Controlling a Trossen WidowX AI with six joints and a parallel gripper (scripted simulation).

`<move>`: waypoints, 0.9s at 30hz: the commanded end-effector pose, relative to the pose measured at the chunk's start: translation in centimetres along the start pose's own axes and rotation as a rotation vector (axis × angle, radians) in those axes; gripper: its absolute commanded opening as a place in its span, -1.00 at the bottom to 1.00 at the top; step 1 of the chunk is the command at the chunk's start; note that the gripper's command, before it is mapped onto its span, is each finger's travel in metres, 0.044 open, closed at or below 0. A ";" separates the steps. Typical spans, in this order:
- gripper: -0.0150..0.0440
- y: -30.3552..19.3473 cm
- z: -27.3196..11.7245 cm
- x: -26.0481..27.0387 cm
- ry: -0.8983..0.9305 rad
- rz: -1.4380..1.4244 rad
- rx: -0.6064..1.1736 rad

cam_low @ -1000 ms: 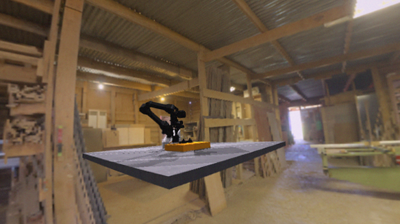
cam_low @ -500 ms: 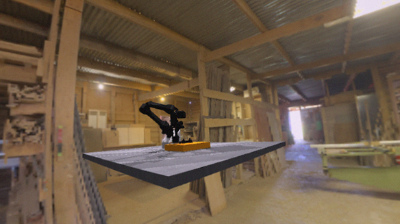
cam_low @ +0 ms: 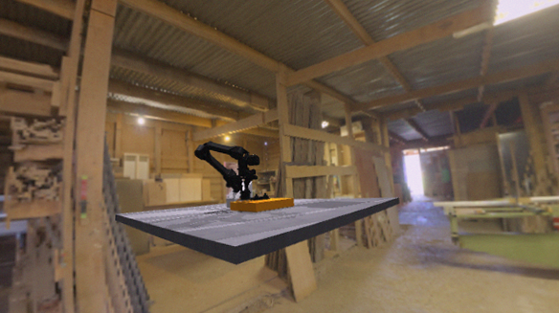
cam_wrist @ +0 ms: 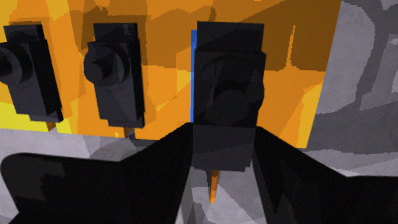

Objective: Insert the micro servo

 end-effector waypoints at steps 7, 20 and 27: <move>-0.49 0.1 0.8 0.0 -0.004 -0.003 -0.006; -0.49 0.1 1.8 -0.1 -0.004 -0.003 -0.006; -0.49 0.1 2.4 -0.1 -0.004 -0.003 -0.006</move>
Point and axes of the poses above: the point midway between the two fingers, 35 mm back from their tips, its own z axis out along the fingers, its own x axis across the jaws, y = z × x, the point moved 6 cm from there along -z, back along the fingers, and after that the axes turned 7 degrees about z, right-handed, at the moved point
